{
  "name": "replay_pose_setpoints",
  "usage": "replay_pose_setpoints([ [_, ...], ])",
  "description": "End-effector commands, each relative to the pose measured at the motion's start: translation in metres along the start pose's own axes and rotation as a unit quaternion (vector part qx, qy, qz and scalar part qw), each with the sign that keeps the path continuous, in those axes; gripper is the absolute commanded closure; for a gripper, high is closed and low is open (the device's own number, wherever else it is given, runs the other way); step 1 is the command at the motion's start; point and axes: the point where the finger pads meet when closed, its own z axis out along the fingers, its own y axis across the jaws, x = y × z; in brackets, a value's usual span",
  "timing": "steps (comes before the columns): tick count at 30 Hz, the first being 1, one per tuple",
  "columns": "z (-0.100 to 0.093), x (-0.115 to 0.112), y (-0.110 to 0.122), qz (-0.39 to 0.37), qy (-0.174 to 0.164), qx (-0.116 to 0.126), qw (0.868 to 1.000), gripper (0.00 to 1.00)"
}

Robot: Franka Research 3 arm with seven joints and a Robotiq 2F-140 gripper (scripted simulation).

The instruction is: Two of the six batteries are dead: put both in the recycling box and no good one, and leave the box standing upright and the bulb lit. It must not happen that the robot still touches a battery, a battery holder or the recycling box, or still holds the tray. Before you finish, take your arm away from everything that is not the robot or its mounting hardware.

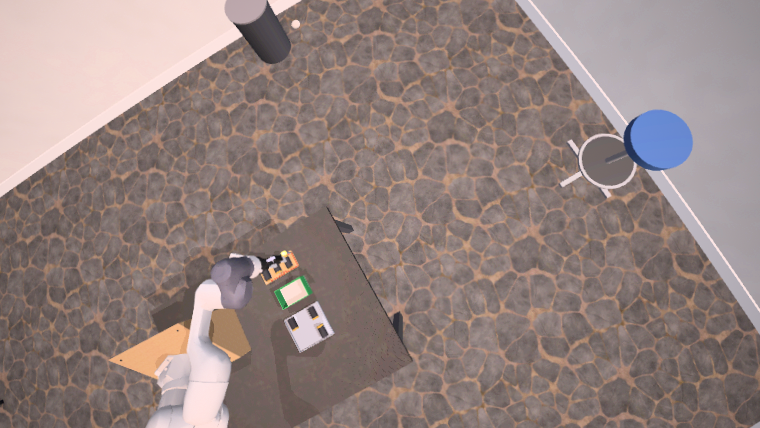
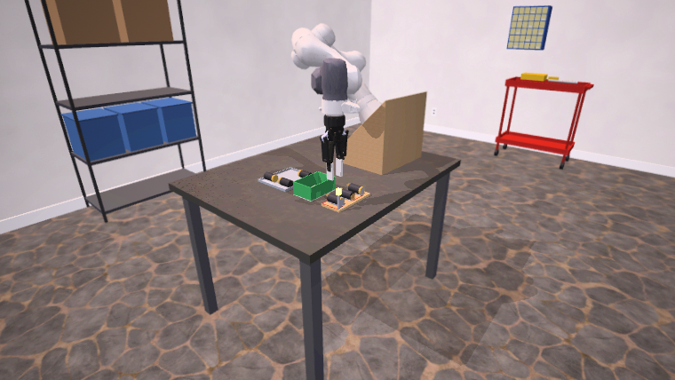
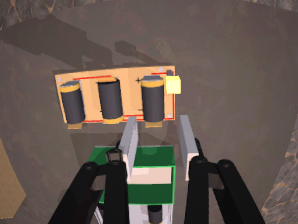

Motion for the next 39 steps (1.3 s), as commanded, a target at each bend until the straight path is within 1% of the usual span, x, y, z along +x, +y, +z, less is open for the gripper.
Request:
replay_pose_setpoints([
  [1, -0.006, -0.002, -0.003, -0.003, -0.004, 0.006, 1.000, 0.71],
  [11, -0.006, -0.002, -0.007, -0.003, -0.004, 0.006, 1.000, 0.71],
  [36, -0.006, -0.002, -0.007, -0.004, -0.004, 0.006, 1.000, 0.71],
  [38, -0.001, -0.002, -0.007, -0.004, -0.004, 0.006, 1.000, 0.71],
  [39, 0.008, -0.002, -0.007, -0.004, -0.004, 0.006, 1.000, 0.71],
])
